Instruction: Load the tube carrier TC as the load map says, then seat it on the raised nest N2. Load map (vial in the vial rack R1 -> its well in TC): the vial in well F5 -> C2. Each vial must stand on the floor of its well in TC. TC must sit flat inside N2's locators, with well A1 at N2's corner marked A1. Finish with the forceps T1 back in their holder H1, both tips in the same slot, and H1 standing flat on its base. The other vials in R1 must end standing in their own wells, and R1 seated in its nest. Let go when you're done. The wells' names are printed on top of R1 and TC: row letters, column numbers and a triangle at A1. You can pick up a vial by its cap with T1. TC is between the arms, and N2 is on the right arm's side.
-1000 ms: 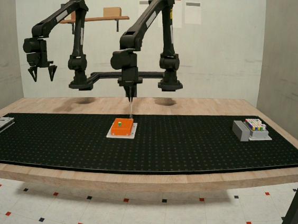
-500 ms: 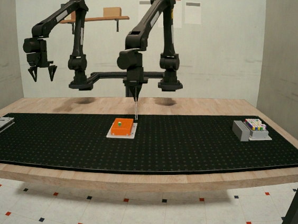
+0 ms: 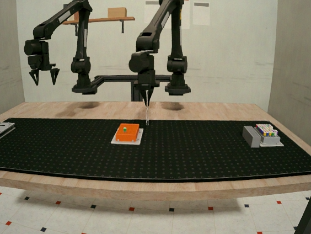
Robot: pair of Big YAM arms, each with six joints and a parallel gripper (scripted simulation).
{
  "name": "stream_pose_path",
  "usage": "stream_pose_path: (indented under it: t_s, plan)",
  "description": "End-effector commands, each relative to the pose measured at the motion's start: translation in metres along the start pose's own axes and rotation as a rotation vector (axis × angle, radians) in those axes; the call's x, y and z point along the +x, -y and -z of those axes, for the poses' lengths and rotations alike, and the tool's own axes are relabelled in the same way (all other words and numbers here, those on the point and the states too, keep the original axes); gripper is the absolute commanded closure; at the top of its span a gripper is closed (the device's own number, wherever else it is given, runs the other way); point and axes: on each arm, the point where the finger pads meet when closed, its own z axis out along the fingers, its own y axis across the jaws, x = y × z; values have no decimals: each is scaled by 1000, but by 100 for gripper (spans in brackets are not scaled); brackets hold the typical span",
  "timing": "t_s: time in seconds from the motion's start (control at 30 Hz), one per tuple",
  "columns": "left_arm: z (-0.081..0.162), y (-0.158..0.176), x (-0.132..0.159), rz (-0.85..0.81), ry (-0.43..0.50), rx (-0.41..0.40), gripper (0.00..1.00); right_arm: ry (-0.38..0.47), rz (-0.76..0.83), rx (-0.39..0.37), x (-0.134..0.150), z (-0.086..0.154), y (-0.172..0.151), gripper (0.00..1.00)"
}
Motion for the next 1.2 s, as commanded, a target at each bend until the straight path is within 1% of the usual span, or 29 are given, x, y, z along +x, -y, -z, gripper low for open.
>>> stream_pose_path:
  t_s: [0.0, 0.63, 0.67, 0.77, 0.9, 1.0, 1.07, 1.17]
  plan:
    - [18, -8, -12, -4, 55, 16, 93, -14, 8, -4, -1, 0, 0, 0]
    - [16, -34, -10, -4, 51, 10, 93, -14, 8, -4, -1, 0, 0, 0]
    - [24, -33, -19, -4, 69, 16, 93, -14, 8, -4, -1, 0, 0, 0]
    - [16, -41, -9, -4, 48, 9, 93, -14, 8, -4, -1, 0, 0, 0]
    - [19, -46, -14, -4, 60, 11, 93, -14, 8, -4, -1, 0, 0, 0]
    - [16, -53, -8, -4, 45, 7, 93, -14, 8, -4, -1, 0, 0, 0]
    - [18, -55, -12, -4, 55, 8, 93, -14, 8, -4, -1, 0, 0, 0]
    - [16, -59, -9, -4, 49, 7, 93, -14, 8, -4, -1, 0, 0, 0]
